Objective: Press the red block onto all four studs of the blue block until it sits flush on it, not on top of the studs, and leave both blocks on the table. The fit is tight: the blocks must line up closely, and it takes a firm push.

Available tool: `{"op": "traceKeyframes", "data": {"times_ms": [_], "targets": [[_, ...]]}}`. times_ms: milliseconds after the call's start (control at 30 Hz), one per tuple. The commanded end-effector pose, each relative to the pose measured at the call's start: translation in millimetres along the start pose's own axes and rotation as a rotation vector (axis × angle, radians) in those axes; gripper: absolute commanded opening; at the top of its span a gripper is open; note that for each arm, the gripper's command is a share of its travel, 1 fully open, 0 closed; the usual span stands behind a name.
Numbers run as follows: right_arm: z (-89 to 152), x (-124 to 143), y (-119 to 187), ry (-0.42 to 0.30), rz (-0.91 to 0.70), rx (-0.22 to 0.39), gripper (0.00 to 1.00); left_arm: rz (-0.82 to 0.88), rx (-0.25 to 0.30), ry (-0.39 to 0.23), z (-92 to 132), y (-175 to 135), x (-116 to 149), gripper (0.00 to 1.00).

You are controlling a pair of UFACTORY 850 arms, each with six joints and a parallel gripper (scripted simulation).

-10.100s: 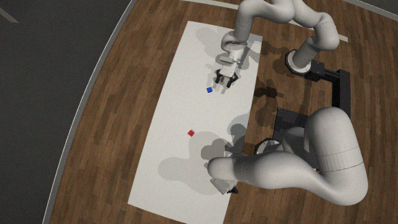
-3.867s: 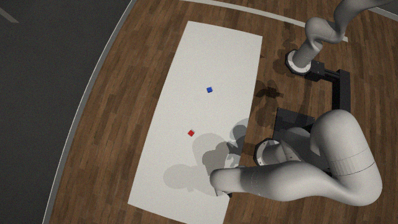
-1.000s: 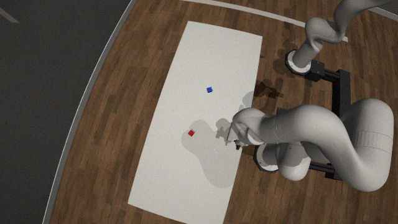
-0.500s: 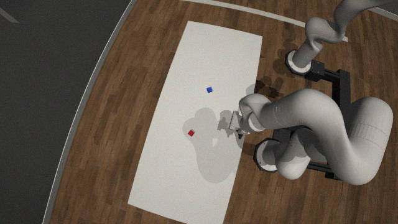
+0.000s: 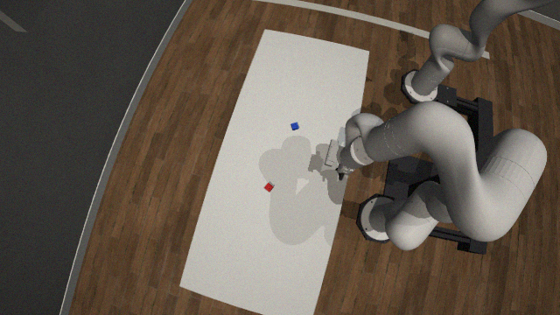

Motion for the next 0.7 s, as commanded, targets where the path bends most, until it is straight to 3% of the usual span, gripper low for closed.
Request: {"op": "traceKeyframes", "data": {"times_ms": [0,400,433,567,667], "targets": [[0.7,-0.3,0.0,0.002,0.000,0.000,1.00,0.013,-0.117,-0.043,-8.1,69.7,2.7,0.59],[0.7,-0.3,0.0,0.002,0.000,0.000,1.00,0.013,-0.117,-0.043,-8.1,69.7,2.7,0.59],[0.7,-0.3,0.0,0.002,0.000,0.000,1.00,-0.051,-0.010,-0.037,-13.5,57.1,-8.8,0.59],[0.7,-0.3,0.0,0.002,0.000,0.000,1.00,-0.265,-0.070,-0.055,-36.8,24.8,-54.3,0.59],[0.7,-0.3,0.0,0.002,0.000,0.000,1.00,-0.281,-0.074,-0.057,-38.2,22.8,-57.1,0.59]]}}
Point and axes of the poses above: on each arm, the point where the finger pads meet when closed, its own z axis back along the fingers, its own y axis across the jaws, x = y × z, the point moved 1 cm from there along z, back along the fingers, and after that the axes turned 3 degrees about z, right-handed, at the moved point
